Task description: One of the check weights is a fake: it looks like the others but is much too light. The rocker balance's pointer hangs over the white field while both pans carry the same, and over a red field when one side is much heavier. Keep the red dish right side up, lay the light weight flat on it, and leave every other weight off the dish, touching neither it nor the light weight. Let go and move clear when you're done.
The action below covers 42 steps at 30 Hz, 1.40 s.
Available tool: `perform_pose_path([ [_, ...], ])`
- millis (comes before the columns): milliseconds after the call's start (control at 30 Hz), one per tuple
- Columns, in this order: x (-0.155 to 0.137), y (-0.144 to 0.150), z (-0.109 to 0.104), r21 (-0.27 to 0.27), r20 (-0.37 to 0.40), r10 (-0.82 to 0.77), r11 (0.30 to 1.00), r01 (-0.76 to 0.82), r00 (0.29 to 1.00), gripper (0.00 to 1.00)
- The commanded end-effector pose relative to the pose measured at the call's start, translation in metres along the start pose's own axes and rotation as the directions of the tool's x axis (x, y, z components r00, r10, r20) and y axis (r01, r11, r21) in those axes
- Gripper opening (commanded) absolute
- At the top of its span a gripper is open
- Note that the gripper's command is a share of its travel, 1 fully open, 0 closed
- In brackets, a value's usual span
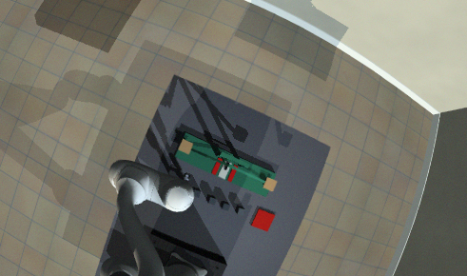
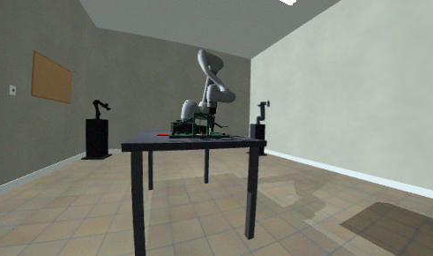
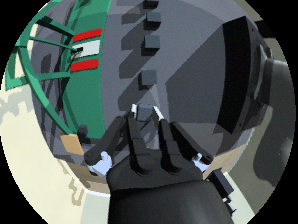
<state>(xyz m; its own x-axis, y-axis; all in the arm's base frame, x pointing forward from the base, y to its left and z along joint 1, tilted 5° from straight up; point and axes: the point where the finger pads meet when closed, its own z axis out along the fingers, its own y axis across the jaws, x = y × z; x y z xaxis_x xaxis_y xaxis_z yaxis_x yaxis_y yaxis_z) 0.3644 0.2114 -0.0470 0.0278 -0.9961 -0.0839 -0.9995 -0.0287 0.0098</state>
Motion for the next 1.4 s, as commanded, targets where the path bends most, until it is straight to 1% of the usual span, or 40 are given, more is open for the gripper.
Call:
perform_pose_path([
  [0, -0.0001, 0.0, 0.002, 0.0, 0.0, 0.0, 1.0, 0.0, 1.0, 0.35],
  [1267, -0.0001, 0.0, 0.0026, 0.0, 0.0, 0.0, 1.0, 0.0, 1.0, 0.35],
  [1300, -0.0001, 0.0, 0.0026, 0.0, 0.0, 0.0, 1.0, 0.0, 1.0, 0.24],
  [1367, -0.0001, 0.0, 0.0026, 0.0, 0.0, 0.0, 1.0, 0.0, 1.0, 0.24],
])
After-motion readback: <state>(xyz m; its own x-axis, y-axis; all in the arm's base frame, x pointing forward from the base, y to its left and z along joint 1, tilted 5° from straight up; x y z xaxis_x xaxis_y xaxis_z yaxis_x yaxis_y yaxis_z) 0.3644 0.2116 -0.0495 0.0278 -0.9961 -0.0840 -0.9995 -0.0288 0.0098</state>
